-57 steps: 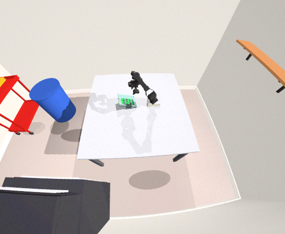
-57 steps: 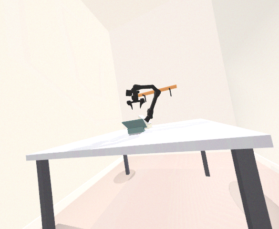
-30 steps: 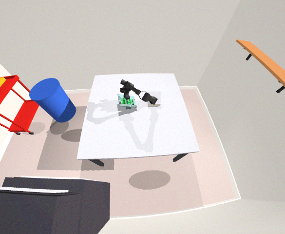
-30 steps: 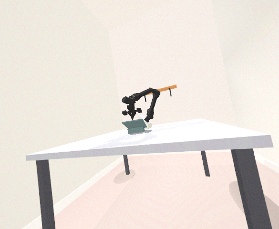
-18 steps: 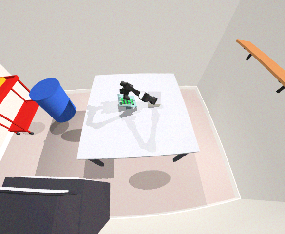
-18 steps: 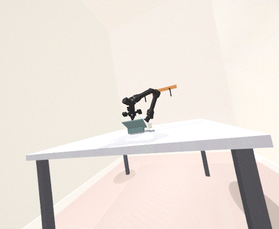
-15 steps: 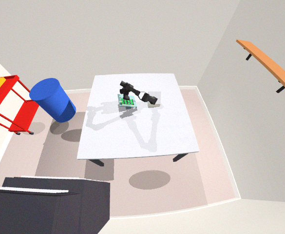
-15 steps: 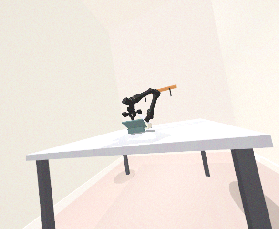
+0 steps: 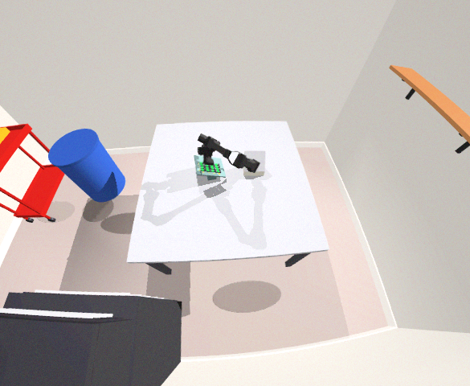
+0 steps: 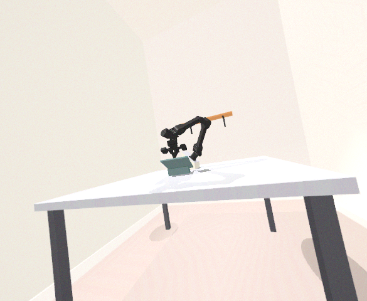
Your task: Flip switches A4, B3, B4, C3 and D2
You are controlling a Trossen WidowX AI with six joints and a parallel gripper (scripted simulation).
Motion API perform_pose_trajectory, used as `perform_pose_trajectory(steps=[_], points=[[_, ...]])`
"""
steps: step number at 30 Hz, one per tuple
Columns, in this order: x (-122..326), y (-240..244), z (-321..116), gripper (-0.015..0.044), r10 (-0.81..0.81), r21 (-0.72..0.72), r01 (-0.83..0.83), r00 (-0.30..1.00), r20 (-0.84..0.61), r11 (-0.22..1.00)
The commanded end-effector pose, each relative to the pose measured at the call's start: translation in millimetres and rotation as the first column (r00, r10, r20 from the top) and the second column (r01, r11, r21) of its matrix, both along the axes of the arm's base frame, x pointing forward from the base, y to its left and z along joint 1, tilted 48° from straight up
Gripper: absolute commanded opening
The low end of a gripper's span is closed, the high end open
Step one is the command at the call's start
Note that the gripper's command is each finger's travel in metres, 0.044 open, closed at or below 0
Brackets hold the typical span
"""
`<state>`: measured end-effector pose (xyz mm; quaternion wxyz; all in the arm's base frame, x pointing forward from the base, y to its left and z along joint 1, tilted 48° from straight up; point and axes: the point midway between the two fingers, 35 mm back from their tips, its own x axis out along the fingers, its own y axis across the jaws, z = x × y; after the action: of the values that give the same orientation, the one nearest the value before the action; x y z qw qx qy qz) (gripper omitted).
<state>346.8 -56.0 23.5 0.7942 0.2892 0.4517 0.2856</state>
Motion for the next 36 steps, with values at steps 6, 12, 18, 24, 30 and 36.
perform_pose_trajectory(steps=[6, 12, 18, 24, 30, 36], points=[[0.6, 1.4, -0.7, 0.0000, 0.000, 0.004, 0.000, 1.000, -0.001, 1.000], [0.9, 2.0, -1.1, 0.0000, 0.000, 0.004, 0.000, 1.000, -0.001, 1.000], [1.2, 2.6, -1.5, 0.0000, 0.000, 0.004, 0.000, 1.000, -0.001, 1.000], [1.5, 3.2, -2.0, 0.0000, 0.000, 0.004, 0.000, 1.000, -0.001, 1.000], [1.9, 3.8, -2.4, 0.0000, 0.000, 0.004, 0.000, 1.000, -0.001, 1.000], [2.2, 4.3, -2.9, 0.0000, 0.000, 0.004, 0.000, 1.000, -0.001, 1.000]])
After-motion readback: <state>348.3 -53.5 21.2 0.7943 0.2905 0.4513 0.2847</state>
